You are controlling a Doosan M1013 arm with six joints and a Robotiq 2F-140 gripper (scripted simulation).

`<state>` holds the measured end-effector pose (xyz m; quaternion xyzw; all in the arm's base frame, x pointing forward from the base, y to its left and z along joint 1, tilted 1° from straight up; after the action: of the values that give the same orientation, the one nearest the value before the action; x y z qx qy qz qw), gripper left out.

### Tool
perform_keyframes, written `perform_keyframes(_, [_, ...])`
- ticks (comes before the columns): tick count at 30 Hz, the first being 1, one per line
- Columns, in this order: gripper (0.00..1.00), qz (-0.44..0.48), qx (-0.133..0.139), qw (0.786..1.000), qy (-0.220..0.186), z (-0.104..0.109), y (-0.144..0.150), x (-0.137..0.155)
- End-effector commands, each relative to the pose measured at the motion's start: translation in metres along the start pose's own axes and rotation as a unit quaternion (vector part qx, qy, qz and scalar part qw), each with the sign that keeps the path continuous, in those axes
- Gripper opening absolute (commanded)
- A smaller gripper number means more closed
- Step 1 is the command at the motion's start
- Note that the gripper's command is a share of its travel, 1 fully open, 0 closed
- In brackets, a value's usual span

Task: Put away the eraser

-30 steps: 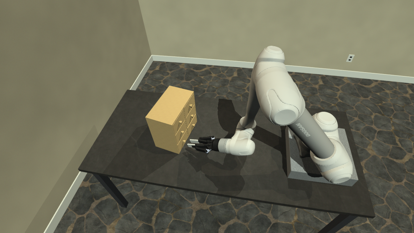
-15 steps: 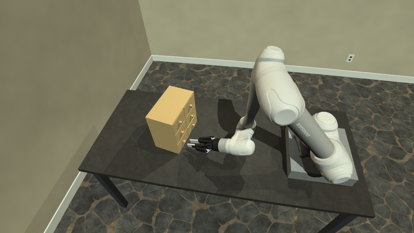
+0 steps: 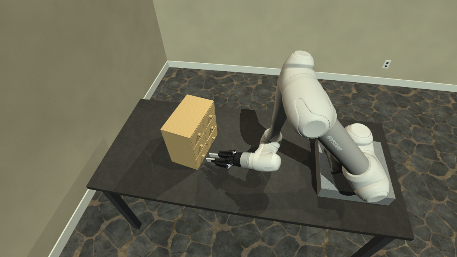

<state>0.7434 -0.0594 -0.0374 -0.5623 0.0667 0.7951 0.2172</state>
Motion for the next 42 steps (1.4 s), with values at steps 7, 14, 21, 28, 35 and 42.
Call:
perform_keyframes(7, [0.20,0.000,-0.001,1.000,0.001,-0.003,-0.001,-0.002])
perform_keyframes(14, [0.20,0.000,-0.001,1.000,0.001,-0.003,-0.001,-0.002])
perform_keyframes(21, [0.20,0.000,-0.001,1.000,0.001,-0.005,-0.001,-0.003])
perform_keyframes(28, [0.20,0.000,-0.001,1.000,0.001,-0.014,-0.002,-0.007])
perform_keyframes(35, [0.20,0.000,-0.001,1.000,0.001,-0.023,-0.002,-0.010])
perform_keyframes(42, [0.20,0.000,-0.001,1.000,0.001,-0.032,-0.003,-0.013])
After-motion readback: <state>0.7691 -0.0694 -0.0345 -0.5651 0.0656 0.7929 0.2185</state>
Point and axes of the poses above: the point where the finger pads meet when closed, its own z axis back along the fingers, its own y axis across the jaws, x = y × z, the point moved 1 cm from there along z, back along the fingers, and after that the axes turned 9 degrees about -z, right-handed, at the moved point
